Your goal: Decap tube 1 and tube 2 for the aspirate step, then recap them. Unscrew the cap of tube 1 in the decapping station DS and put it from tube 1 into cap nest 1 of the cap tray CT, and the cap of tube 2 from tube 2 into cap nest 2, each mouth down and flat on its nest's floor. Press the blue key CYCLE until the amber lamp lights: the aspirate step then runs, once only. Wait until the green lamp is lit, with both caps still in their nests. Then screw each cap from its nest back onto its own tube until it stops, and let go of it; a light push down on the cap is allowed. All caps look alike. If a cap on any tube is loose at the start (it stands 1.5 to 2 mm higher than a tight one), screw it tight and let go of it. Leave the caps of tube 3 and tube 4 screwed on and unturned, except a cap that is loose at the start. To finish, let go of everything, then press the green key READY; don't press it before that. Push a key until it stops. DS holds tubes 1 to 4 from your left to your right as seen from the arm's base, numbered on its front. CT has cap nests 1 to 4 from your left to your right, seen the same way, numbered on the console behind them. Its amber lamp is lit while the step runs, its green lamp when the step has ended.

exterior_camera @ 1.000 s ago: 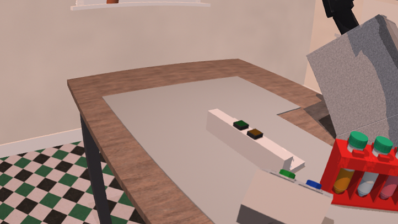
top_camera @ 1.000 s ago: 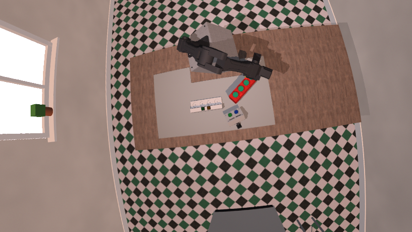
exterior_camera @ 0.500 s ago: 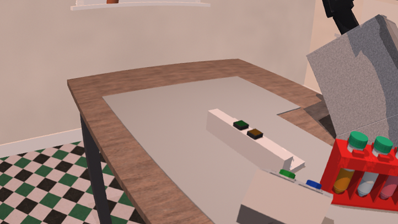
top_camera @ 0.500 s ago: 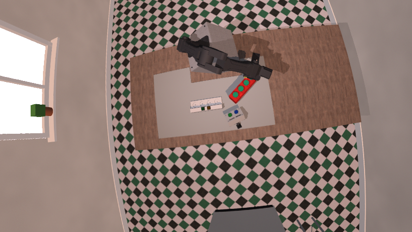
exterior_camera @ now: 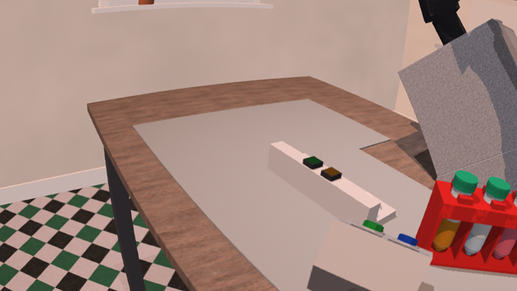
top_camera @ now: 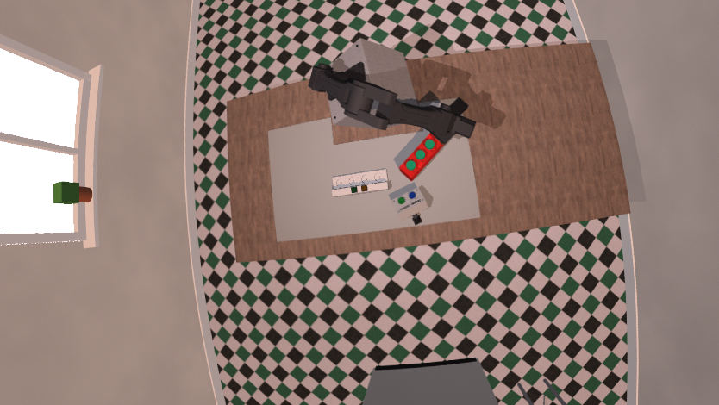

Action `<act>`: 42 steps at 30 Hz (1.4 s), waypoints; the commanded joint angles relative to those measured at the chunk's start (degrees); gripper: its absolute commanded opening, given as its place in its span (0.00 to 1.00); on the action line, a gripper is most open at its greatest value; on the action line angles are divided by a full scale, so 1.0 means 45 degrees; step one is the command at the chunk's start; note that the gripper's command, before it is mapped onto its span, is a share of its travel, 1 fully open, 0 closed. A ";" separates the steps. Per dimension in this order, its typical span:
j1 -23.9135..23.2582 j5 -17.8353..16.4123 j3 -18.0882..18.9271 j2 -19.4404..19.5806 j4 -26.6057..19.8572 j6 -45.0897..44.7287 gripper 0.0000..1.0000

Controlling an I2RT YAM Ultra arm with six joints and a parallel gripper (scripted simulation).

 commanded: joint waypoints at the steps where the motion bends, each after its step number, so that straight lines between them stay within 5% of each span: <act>1: 0.0050 -0.0009 0.0038 -0.0102 0.0008 0.3341 0.49; 9: 0.0050 -0.0008 0.0038 -0.0102 0.0009 0.8462 0.49; 11: 0.0050 -0.0008 0.0038 -0.0102 0.0009 0.8462 0.49; 25: 0.0050 -0.0006 0.0038 -0.0103 0.0010 1.8163 0.49; 28: 0.0051 -0.0007 0.0039 -0.0102 0.0009 1.8196 0.49; 31: 0.0050 -0.0006 0.0038 -0.0103 0.0009 2.1281 0.49; 42: 0.0084 -0.0022 0.0078 -0.0070 -0.0013 2.7776 0.49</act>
